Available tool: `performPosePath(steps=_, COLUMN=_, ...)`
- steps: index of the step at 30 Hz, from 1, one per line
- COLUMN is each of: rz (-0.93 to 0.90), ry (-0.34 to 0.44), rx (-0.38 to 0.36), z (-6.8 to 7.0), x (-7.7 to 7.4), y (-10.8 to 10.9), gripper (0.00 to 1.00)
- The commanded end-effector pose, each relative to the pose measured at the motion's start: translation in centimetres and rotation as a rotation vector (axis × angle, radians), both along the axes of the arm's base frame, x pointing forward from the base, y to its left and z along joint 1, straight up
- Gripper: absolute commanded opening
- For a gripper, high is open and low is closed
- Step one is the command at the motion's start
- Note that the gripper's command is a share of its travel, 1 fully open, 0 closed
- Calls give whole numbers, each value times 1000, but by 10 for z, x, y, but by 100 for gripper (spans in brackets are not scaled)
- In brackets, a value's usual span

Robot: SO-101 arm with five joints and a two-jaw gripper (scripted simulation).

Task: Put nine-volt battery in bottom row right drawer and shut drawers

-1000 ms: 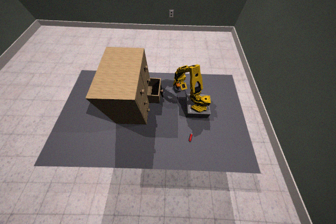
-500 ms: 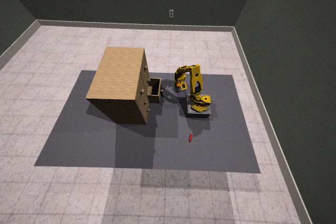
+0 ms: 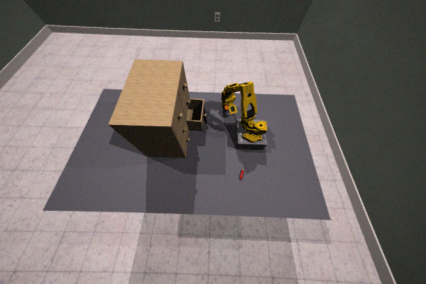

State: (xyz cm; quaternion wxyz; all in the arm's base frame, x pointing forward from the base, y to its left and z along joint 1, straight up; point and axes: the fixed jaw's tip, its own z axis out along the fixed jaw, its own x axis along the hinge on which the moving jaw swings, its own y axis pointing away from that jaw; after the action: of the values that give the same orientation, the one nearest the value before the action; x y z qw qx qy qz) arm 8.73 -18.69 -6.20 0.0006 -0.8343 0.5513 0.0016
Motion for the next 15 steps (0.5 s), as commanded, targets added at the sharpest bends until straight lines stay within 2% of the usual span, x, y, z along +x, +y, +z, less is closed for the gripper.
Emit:
performPosePath(steps=1, rz=1, ry=-1, rx=0, z=-2, x=0, y=-1, gripper=10)
performPosePath(steps=15, rz=1, ry=-1, rx=0, z=-2, x=0, y=-1, gripper=2)
